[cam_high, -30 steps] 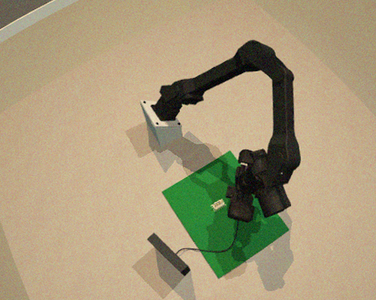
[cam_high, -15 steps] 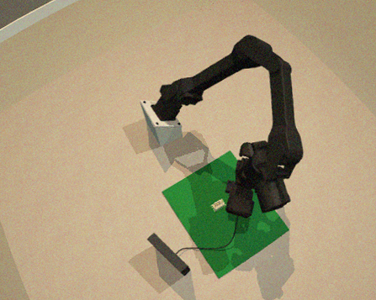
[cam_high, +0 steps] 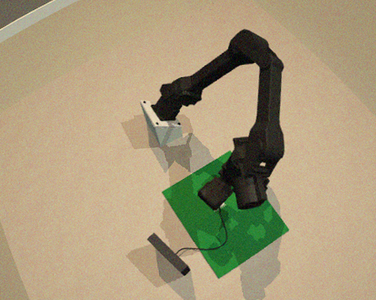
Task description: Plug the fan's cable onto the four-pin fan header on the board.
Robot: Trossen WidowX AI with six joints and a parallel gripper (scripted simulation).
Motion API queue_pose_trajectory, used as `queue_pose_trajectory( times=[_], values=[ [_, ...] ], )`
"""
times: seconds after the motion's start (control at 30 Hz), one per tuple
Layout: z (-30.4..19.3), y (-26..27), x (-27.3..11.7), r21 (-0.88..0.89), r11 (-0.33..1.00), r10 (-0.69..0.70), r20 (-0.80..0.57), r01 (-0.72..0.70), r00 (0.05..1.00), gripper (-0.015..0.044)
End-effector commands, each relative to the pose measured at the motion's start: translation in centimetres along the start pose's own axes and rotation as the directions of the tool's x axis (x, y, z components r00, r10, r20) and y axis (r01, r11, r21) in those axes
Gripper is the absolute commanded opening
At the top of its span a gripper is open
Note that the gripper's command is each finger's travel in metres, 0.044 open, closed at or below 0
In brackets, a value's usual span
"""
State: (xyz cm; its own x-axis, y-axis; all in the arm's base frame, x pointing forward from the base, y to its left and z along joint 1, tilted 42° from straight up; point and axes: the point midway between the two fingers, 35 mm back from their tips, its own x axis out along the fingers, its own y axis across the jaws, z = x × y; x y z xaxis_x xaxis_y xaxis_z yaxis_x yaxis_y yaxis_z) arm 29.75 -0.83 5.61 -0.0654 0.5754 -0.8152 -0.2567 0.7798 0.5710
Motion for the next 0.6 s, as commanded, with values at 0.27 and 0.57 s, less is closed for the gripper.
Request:
queue_pose_trajectory(
  times=[0.27, 0.57],
  values=[
    [-2.2, -0.8, 0.3, 0.383, 0.922, 0.034, 0.055, -0.052, 0.998, 0.0000],
    [-4.0, -1.3, 0.7, 0.641, 0.761, 0.055, 0.098, -0.106, 0.994, 0.0000]
  ],
)
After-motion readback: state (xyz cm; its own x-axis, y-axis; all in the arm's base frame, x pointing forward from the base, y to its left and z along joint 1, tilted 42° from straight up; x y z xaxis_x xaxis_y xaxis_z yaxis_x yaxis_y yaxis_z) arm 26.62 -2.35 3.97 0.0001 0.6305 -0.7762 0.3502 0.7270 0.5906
